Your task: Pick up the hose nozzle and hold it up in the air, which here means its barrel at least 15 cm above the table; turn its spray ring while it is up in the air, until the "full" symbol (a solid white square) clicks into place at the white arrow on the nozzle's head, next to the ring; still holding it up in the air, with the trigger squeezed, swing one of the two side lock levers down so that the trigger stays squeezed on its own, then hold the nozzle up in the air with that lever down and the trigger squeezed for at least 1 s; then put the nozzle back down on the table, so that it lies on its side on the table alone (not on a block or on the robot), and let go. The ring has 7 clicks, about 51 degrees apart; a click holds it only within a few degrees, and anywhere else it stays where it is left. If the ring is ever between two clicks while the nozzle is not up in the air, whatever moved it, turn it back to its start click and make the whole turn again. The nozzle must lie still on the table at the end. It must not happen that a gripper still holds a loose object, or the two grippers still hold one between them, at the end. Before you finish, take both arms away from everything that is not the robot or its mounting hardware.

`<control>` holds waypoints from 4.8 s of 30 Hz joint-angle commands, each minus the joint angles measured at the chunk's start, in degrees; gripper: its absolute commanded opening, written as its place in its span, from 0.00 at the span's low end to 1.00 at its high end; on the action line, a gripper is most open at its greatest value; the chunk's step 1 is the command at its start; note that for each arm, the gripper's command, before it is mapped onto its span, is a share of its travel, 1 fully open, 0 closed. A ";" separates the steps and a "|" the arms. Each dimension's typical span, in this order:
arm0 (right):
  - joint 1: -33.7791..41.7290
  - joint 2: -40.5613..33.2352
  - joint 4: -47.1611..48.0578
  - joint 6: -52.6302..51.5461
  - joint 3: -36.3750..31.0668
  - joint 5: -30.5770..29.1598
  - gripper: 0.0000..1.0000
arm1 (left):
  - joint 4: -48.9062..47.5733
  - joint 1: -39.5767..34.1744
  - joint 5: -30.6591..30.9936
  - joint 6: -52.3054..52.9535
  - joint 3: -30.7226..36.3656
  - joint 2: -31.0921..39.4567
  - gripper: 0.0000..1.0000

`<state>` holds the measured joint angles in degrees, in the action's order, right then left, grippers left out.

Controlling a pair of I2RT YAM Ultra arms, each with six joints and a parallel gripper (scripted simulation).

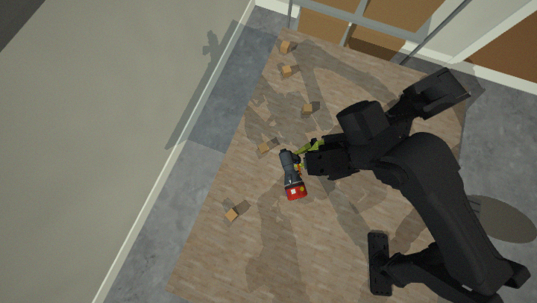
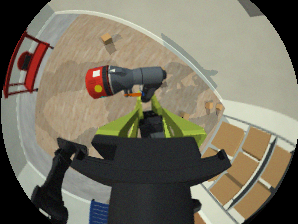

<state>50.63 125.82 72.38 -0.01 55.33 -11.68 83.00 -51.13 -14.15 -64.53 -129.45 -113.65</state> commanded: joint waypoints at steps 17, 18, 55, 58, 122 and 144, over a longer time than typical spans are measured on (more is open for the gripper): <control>0.46 -3.25 5.42 -0.52 2.25 0.18 0.35 | -3.62 3.50 0.20 5.36 0.49 3.79 0.37; 0.46 -3.25 5.42 -0.52 2.25 0.18 0.35 | -5.04 4.27 0.37 6.68 1.27 4.45 0.37; 0.46 -3.25 5.42 -0.52 2.25 0.18 0.35 | -59.17 35.42 9.51 48.42 46.98 39.05 0.37; 0.46 -3.25 5.42 -0.52 2.25 0.18 0.35 | -64.13 38.33 10.59 52.26 51.18 42.24 0.37; -3.03 -3.54 -16.48 6.31 6.33 6.32 0.35 | -83.50 50.65 14.43 64.98 67.04 53.95 0.37; -9.33 -7.19 -58.38 17.86 19.37 18.11 0.35 | -83.50 50.65 14.43 64.98 67.04 53.95 0.37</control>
<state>42.13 121.93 16.93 16.60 71.57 3.84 -0.10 -0.03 0.49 -0.05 -60.16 -60.05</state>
